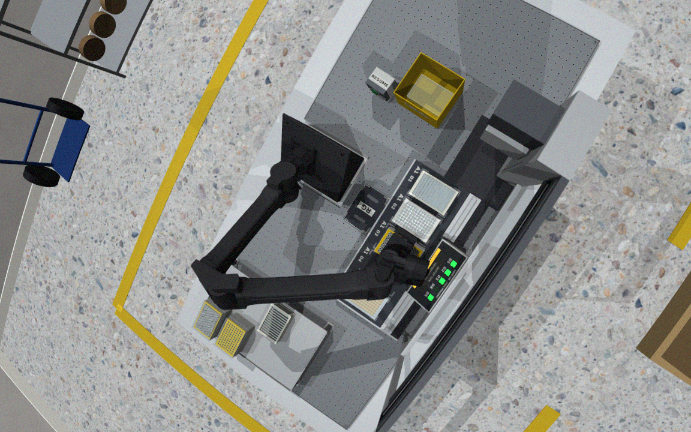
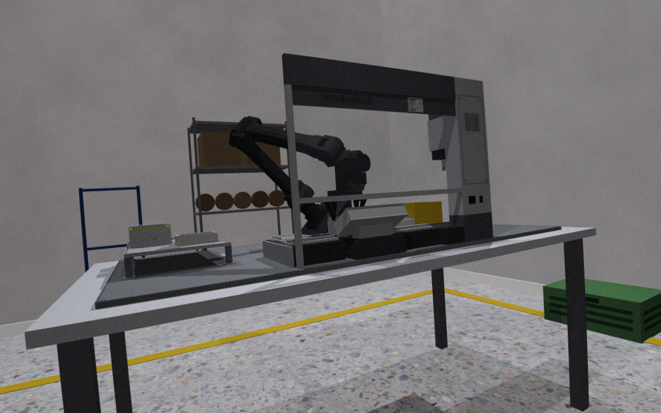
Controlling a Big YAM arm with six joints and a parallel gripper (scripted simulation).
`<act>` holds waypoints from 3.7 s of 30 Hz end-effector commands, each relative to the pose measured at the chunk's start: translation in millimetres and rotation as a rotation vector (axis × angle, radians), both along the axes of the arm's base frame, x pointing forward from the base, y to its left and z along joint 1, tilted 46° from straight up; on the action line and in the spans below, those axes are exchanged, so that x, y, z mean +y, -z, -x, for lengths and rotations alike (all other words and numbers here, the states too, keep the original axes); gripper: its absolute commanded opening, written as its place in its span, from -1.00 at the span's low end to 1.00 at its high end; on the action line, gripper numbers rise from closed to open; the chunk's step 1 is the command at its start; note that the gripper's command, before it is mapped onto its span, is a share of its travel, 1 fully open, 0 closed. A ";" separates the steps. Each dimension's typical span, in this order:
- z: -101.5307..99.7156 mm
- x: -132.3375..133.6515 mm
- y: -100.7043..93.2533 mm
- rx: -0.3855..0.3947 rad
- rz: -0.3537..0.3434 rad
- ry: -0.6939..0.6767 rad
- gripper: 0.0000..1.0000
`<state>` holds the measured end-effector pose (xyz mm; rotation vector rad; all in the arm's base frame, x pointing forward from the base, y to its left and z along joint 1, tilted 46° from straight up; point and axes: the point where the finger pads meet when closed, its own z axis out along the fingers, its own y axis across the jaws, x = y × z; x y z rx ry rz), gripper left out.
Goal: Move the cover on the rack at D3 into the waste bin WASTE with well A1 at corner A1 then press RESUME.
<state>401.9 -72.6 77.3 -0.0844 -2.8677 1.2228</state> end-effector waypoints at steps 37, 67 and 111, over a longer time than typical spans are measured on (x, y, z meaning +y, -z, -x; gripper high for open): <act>-13.2 -13.2 7.4 -0.035 -0.002 -0.013 -1.00; -22.4 1.6 -10.6 -0.069 -0.006 -0.024 -1.00; -21.8 50.2 -56.6 -0.071 -0.015 -0.023 -1.00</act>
